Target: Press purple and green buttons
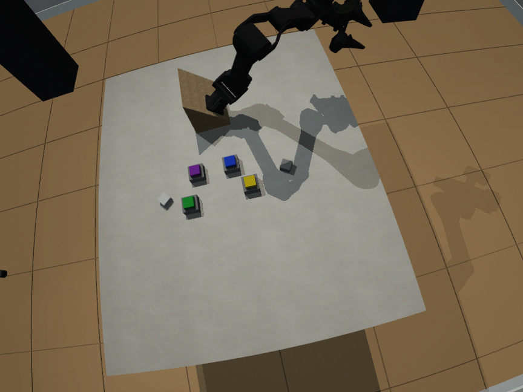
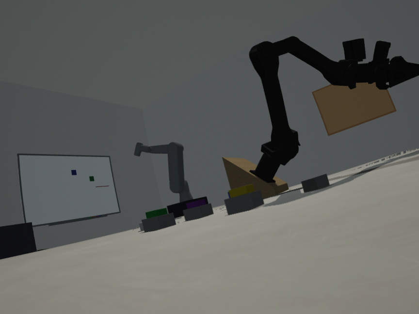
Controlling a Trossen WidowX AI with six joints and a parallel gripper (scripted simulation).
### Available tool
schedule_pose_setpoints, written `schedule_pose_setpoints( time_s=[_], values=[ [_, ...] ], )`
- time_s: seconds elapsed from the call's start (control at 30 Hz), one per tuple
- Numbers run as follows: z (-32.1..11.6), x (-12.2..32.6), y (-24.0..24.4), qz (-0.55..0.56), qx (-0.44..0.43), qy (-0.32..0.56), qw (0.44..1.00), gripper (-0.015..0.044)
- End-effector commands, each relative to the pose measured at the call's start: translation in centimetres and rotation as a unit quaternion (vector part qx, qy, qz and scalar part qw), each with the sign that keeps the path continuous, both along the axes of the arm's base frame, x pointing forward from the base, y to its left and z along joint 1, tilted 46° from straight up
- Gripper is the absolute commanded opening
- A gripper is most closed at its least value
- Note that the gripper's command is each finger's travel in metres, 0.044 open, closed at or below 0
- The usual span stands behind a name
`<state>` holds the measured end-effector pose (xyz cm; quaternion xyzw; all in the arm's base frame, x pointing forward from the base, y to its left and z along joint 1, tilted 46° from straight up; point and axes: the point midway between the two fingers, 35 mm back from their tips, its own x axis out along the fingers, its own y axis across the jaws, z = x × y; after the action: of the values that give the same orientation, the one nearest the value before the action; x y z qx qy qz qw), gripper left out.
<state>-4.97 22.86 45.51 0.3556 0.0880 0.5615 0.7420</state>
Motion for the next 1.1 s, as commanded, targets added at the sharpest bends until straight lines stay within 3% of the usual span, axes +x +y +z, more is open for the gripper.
schedule_pose_setpoints(
  time_s=[0.0, 0.27, 0.6, 1.07],
  values=[
    [0.0, 0.0, 0.1, -0.001, -0.001, -0.002, 1.000, 0.0400],
    [-1.4, 3.1, 4.6, -0.097, -0.065, -0.115, 0.986, 0.0400],
    [-5.6, 14.1, 9.3, -0.237, -0.239, -0.237, 0.912, 0.0400],
    [-14.8, 32.3, 5.4, -0.308, -0.513, -0.238, 0.765, 0.0400]
  ],
)
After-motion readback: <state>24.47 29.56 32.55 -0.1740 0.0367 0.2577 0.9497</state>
